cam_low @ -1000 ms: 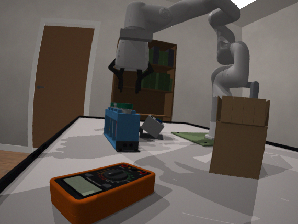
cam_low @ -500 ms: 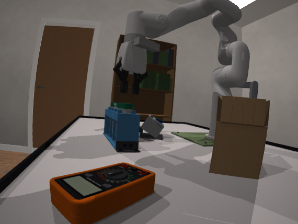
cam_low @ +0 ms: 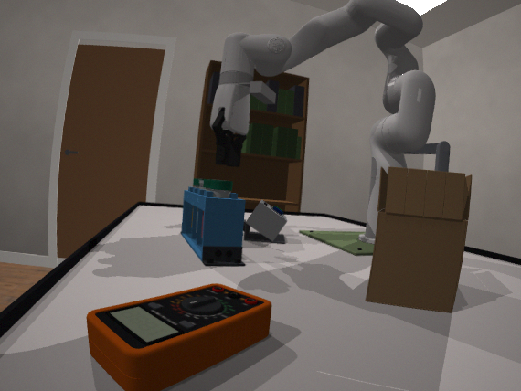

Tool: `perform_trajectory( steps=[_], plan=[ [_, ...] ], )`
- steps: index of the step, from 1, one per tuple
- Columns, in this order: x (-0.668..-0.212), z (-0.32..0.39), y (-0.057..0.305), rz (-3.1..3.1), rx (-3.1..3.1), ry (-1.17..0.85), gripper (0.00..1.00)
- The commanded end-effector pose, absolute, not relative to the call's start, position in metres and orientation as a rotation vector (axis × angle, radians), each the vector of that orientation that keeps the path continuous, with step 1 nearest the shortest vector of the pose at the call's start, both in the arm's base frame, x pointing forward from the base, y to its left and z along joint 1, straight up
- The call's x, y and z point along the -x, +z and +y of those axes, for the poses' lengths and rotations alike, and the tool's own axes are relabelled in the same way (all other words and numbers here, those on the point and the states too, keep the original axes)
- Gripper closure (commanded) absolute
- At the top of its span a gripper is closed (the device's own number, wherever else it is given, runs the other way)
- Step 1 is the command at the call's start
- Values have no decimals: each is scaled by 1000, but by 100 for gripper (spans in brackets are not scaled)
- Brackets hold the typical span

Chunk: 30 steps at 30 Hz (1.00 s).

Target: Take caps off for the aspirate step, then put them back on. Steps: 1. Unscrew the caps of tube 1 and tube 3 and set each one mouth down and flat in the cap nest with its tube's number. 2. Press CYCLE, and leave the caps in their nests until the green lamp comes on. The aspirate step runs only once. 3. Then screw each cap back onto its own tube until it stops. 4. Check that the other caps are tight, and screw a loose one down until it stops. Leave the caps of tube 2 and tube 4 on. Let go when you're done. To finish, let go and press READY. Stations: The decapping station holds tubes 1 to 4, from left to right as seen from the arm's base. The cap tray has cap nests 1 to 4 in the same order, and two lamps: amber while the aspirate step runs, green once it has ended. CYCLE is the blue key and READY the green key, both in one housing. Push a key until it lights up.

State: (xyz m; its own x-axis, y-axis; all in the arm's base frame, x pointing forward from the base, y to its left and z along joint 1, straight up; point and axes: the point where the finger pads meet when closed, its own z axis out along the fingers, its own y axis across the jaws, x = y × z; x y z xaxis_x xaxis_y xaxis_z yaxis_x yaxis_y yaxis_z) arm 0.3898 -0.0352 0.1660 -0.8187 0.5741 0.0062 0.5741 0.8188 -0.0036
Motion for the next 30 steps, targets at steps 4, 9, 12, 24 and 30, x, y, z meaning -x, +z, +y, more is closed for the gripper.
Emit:
perform_trajectory(
  steps=[4,9,12,24,30],
  plan=[
    [-384,-82,168,-3009,904,0,54],
    [-379,-114,168,-3009,904,0,54],
    [-376,-132,168,-3009,904,0,54],
    [-365,-198,168,-3009,904,0,54],
    [-359,-237,168,-3009,904,2,54]
  ],
)
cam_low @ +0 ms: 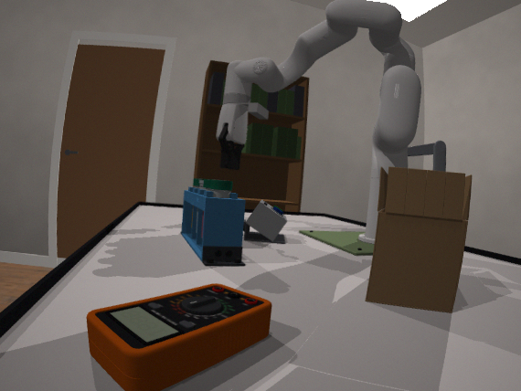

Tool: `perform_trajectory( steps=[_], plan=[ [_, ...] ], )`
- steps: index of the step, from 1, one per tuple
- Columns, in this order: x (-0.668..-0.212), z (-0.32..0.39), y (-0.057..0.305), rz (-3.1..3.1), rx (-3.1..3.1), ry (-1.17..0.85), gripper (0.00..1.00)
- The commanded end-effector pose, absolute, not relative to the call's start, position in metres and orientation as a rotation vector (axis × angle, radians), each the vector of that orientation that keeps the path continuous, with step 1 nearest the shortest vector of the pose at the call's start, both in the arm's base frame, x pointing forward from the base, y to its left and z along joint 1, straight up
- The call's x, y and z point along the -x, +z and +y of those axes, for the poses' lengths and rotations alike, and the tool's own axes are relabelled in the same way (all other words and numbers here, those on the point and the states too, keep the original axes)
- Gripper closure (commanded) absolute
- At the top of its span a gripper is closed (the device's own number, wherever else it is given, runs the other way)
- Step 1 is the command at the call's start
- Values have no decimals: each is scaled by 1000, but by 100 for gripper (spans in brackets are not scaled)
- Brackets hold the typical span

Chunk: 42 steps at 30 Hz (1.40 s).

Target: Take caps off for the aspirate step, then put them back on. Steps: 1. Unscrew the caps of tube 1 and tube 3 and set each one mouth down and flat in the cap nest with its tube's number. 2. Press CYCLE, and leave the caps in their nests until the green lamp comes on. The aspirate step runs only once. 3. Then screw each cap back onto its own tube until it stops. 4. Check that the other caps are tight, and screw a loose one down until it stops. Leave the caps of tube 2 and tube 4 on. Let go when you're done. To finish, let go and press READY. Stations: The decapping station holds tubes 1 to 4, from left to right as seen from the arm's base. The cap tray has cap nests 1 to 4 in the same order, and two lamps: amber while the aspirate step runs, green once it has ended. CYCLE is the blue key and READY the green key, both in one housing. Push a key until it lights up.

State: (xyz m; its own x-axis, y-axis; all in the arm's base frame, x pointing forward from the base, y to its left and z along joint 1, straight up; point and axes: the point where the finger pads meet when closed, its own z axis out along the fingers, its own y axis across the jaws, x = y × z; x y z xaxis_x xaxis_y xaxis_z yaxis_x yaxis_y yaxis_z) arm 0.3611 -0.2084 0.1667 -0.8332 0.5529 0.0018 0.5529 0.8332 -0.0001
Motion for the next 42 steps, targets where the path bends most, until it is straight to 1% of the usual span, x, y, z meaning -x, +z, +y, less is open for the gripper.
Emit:
perform_trajectory(
  steps=[1,12,24,26,40,42],
  plan=[
    [-358,-244,168,-3009,904,2,54],
    [-357,-248,168,-3009,904,2,54],
    [-357,-248,108,-3009,904,2,54],
    [-357,-248,108,-3009,904,2,54],
    [-358,-249,38,-3008,904,2,54],
    [-358,-249,38,-3008,904,2,54]
  ],
)
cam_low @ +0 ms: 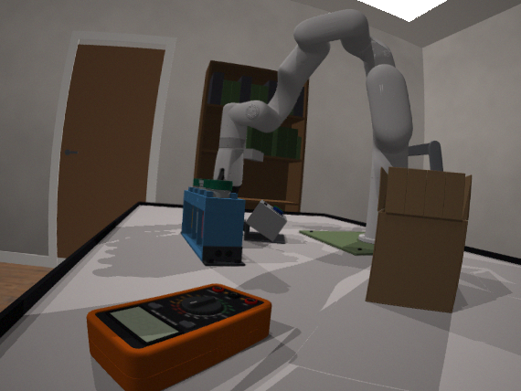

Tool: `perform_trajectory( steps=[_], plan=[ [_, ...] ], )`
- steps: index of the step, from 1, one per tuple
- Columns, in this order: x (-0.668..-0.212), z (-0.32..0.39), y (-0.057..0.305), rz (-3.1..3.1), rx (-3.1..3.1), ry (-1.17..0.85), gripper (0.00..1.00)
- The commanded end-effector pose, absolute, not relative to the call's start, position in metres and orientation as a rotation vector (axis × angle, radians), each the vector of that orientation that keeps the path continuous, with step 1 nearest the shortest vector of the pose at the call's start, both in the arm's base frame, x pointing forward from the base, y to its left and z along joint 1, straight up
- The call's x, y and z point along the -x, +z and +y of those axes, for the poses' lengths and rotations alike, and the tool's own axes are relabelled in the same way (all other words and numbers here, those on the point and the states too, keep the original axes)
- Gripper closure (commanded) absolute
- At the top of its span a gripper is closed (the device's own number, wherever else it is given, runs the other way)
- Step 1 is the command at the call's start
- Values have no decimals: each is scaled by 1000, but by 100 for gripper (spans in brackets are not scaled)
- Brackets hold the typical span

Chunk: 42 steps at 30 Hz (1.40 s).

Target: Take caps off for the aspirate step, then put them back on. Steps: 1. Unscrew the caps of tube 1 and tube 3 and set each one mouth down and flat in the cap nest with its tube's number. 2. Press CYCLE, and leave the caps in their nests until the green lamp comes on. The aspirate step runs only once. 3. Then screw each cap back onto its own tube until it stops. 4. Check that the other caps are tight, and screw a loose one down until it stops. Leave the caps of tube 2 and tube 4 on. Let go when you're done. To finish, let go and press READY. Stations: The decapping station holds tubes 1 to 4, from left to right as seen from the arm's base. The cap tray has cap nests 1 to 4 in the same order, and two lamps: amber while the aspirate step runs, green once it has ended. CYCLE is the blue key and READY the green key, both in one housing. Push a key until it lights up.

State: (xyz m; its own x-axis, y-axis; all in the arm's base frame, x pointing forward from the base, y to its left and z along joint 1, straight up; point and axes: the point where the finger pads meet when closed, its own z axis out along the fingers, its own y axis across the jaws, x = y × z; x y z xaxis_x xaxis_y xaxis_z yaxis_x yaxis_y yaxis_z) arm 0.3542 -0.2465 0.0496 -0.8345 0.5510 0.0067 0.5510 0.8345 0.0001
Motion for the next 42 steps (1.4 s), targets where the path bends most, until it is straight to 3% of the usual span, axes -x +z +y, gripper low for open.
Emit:
perform_trajectory(
  steps=[1,38,39,42],
  plan=[
    [-358,-249,38,-3008,904,2,54],
    [-357,-248,28,-3008,904,2,54],
    [-357,-248,28,-3008,904,2,100],
    [-357,-248,28,-3008,904,2,100]
  ],
)
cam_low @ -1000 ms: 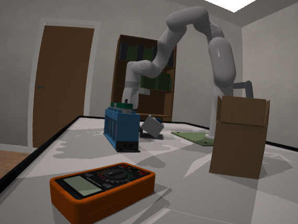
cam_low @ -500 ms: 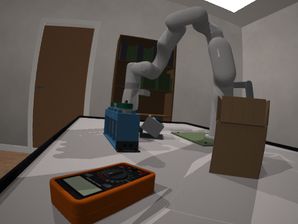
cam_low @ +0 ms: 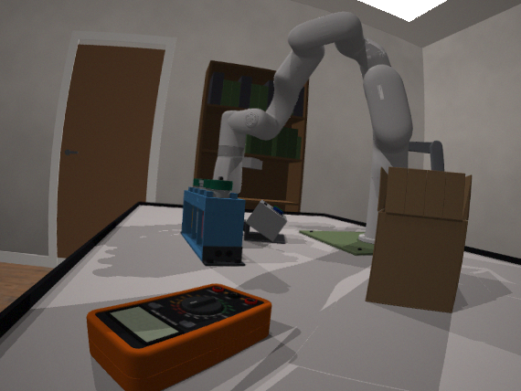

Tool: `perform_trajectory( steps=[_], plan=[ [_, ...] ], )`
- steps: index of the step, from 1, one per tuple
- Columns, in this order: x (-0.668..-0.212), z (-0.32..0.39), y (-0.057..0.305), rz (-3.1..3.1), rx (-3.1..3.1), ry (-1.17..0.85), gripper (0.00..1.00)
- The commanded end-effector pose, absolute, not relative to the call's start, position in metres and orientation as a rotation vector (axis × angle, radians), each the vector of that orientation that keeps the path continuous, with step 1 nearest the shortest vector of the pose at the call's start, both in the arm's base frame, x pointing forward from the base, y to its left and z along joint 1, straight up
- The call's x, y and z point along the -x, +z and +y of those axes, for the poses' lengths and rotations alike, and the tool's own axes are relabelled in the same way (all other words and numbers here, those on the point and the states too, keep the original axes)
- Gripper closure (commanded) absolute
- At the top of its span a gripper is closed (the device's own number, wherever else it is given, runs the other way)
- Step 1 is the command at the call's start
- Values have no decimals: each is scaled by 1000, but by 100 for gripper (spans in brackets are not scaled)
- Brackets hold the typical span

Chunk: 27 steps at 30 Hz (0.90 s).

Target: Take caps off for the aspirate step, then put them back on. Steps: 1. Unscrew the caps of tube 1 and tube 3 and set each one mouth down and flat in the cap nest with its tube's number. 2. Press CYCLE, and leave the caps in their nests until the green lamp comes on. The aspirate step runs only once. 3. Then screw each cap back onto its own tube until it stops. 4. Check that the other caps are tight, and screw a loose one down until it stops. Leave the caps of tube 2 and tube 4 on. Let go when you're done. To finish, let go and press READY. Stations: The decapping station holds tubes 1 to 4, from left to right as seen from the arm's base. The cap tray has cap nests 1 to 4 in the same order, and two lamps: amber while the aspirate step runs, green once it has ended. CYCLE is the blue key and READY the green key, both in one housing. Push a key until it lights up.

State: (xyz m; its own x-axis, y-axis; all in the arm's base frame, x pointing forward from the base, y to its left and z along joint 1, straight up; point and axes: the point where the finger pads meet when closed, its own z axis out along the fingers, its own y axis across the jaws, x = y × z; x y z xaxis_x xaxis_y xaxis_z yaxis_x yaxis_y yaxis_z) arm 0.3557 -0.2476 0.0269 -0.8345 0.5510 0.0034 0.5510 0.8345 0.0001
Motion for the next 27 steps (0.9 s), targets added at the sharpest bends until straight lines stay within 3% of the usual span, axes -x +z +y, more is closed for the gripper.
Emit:
perform_trajectory(
  steps=[1,11,27],
  plan=[
    [-357,-248,28,-3008,904,2,100],
    [-357,-248,28,-3008,904,2,100],
    [-357,-248,98,-3009,904,2,100]
  ],
)
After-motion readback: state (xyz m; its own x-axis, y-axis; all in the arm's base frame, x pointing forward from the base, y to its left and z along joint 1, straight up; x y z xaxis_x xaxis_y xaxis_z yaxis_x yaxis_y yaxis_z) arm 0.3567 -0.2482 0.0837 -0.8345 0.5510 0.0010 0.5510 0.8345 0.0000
